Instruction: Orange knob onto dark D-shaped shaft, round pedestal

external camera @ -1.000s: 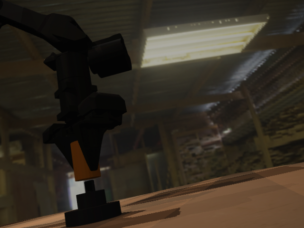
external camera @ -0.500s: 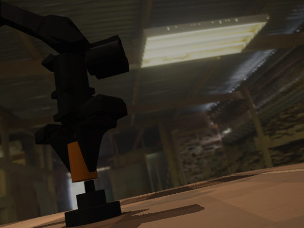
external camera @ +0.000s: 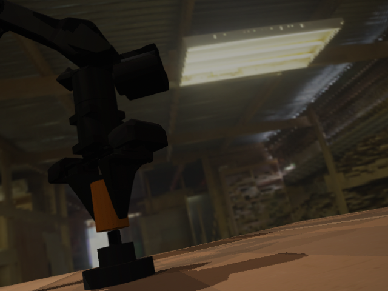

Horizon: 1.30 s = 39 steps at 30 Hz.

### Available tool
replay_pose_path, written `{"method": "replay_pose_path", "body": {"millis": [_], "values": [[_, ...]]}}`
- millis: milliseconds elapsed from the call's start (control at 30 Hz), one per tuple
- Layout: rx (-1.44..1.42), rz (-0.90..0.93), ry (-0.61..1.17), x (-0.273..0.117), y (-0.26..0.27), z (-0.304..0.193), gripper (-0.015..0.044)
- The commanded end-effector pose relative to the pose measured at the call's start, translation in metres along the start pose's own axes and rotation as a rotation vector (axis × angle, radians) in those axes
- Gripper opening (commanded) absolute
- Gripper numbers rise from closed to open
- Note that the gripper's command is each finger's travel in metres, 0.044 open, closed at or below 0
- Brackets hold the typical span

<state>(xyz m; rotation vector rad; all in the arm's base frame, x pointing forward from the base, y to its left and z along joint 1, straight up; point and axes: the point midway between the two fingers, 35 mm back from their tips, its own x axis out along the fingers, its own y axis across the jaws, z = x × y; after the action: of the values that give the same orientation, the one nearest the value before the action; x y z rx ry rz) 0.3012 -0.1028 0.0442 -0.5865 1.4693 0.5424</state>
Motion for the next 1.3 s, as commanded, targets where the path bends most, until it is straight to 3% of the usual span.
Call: {"method": "replay_pose_path", "body": {"millis": [0, 1033, 1267], "values": [[-0.005, -0.003, -0.003, 0.0012, -0.0024, 0.0009, 0.0], [-0.005, -0.002, -0.003, -0.0025, 0.0043, -0.001, 0.0], [-0.204, -0.002, -0.003, -0.0021, 0.003, -0.0004, 0.0]]}}
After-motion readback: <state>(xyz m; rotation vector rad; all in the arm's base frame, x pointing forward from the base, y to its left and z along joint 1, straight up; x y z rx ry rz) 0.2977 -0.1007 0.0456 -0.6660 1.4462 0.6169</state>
